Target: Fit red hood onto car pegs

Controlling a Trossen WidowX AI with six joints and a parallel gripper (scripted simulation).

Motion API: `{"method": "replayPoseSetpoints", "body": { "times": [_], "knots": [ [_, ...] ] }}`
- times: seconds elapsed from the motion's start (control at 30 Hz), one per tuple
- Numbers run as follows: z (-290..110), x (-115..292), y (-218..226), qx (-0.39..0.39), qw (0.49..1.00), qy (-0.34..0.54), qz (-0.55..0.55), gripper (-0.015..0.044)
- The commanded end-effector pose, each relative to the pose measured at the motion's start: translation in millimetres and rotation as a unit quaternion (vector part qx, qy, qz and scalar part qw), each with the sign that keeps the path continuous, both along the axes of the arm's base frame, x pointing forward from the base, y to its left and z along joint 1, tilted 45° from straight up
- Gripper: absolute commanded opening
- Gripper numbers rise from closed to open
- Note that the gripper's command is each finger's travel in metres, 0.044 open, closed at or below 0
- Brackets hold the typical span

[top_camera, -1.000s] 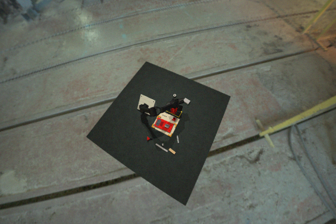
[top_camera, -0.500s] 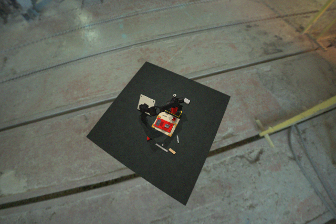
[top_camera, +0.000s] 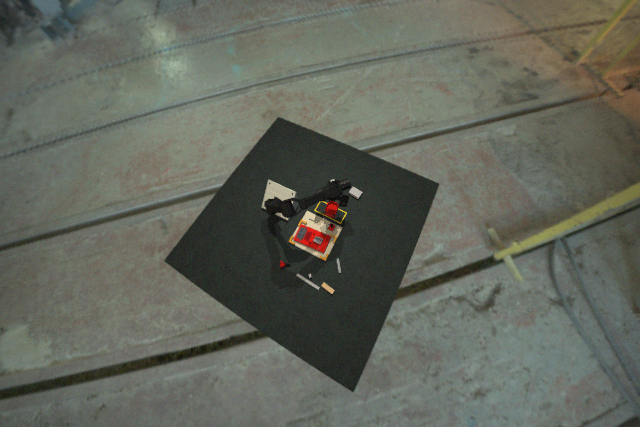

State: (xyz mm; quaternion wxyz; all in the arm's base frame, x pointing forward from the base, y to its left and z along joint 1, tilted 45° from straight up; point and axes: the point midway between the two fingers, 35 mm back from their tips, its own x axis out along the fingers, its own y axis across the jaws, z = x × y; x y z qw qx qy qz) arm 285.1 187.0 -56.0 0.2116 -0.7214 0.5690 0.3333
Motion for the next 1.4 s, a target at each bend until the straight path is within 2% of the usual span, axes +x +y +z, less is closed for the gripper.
{"method": "replayPoseSetpoints", "body": {
  "times": [0.0,0.13,0.2,0.43,0.57,0.63,1.37],
  "knots": [
    [-1,-1,-1,-0.002,1.0,0.003,0.001,0.044],
    [-2,-1,-2,0.002,1.0,0.006,-0.001,0.044],
    [-5,-2,-9,0.037,0.999,0.031,-0.019,0.044],
    [-12,-4,-29,0.255,0.957,0.123,-0.068,0.044],
    [-5,0,-34,0.387,0.911,0.134,-0.056,0.044],
    [-1,2,-35,0.428,0.893,0.131,-0.046,0.044],
    [-7,5,-42,0.434,0.891,0.129,-0.044,0.044]
  ]
}}
